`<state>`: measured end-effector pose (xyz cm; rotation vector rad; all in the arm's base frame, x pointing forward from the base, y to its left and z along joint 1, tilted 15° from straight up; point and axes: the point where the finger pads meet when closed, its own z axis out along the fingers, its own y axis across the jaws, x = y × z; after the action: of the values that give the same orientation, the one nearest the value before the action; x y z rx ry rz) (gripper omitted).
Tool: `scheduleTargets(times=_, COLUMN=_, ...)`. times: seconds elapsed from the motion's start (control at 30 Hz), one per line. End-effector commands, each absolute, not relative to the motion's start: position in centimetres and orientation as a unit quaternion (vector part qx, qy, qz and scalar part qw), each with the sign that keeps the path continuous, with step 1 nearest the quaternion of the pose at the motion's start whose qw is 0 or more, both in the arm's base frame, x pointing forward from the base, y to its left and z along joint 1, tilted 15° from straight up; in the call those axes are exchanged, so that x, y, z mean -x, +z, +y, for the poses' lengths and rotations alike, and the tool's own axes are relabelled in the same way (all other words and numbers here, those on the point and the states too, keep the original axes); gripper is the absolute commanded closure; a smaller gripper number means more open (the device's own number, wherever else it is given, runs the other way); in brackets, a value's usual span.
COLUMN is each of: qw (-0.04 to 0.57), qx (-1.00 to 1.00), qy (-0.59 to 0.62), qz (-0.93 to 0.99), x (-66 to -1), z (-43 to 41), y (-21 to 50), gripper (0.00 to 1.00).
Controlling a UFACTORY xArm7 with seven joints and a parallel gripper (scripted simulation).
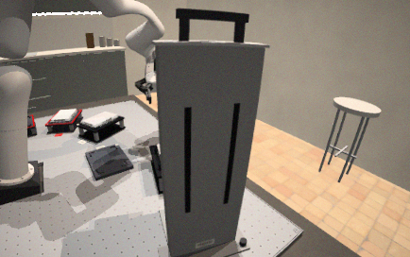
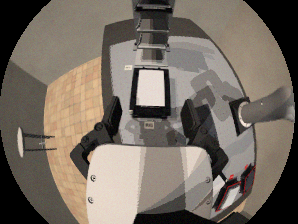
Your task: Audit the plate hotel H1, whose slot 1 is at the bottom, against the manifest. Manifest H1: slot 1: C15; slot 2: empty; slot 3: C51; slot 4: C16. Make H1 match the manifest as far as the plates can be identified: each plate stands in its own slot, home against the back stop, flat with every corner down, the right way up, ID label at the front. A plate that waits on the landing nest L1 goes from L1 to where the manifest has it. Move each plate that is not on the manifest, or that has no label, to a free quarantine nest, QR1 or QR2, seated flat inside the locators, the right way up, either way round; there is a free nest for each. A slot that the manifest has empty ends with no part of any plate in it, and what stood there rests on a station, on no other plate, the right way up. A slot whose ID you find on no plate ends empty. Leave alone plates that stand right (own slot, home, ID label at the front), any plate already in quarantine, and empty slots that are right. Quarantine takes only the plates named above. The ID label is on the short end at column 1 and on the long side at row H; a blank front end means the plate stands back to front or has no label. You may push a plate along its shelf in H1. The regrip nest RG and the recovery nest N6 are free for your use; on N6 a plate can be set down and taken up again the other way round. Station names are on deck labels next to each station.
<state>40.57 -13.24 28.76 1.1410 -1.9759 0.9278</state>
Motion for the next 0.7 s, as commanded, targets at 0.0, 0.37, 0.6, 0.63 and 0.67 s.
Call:
scheduleTargets(times=0.0, qw=0.357, qx=-0.424, qy=0.369, qz=-0.746, x=-40.63, z=-13.21, y=28.85, gripper=0.00)
scheduleTargets(times=0.37, qw=0.412, qx=-0.396, qy=0.400, qz=-0.717, x=-40.63, z=-13.22, y=28.84, gripper=0.00)
scheduleTargets(times=0.6, qw=0.453, qx=-0.372, qy=0.422, qz=-0.692, x=-40.62, z=-13.23, y=28.85, gripper=0.00)
scheduleTargets(times=0.63, qw=0.459, qx=-0.368, qy=0.426, qz=-0.688, x=-40.62, z=-13.23, y=28.85, gripper=0.00)
scheduleTargets(times=0.67, qw=0.464, qx=-0.364, qy=0.429, qz=-0.684, x=-40.62, z=-13.23, y=28.85, gripper=0.00)
